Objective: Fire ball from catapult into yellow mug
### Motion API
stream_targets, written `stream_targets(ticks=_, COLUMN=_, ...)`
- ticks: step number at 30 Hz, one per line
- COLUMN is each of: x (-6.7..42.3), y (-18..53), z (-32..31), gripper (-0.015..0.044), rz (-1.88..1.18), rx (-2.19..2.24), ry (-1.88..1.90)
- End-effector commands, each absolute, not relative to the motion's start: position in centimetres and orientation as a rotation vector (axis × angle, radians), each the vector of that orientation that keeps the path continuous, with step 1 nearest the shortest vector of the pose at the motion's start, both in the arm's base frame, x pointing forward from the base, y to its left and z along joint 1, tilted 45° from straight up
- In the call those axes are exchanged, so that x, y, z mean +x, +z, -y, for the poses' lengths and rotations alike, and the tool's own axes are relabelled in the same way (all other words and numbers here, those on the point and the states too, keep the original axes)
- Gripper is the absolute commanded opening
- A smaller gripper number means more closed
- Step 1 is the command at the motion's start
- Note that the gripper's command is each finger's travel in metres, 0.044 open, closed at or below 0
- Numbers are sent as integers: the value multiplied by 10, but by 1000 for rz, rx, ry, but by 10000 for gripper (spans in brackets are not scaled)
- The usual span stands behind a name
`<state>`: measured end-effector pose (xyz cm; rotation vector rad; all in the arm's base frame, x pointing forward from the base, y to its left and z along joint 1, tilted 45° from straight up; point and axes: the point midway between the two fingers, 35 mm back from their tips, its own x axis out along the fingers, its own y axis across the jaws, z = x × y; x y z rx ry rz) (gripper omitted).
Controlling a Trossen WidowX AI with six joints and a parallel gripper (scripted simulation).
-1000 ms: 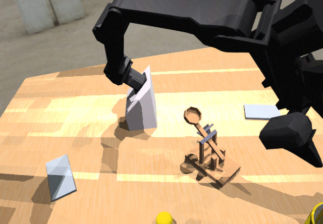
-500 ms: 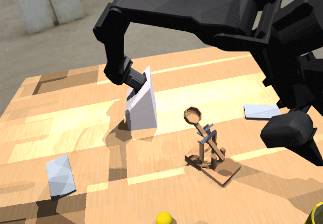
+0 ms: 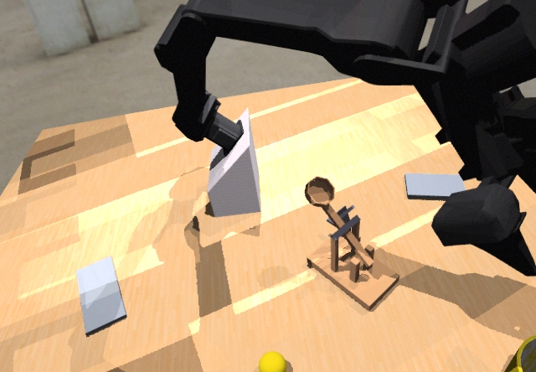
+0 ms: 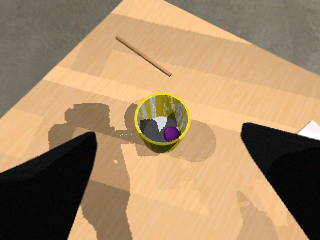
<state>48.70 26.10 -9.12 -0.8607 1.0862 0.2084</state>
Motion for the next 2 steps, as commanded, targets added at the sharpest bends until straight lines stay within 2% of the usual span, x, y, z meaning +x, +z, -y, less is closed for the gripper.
stream_targets(ticks=1, x=487, y=-91, z=-261, gripper=440, rz=-1086, rx=-861, ry=208)
stream_targets(ticks=2, x=487, y=-91, z=-261, gripper=440, rz=-1086, rx=-861, ry=208)
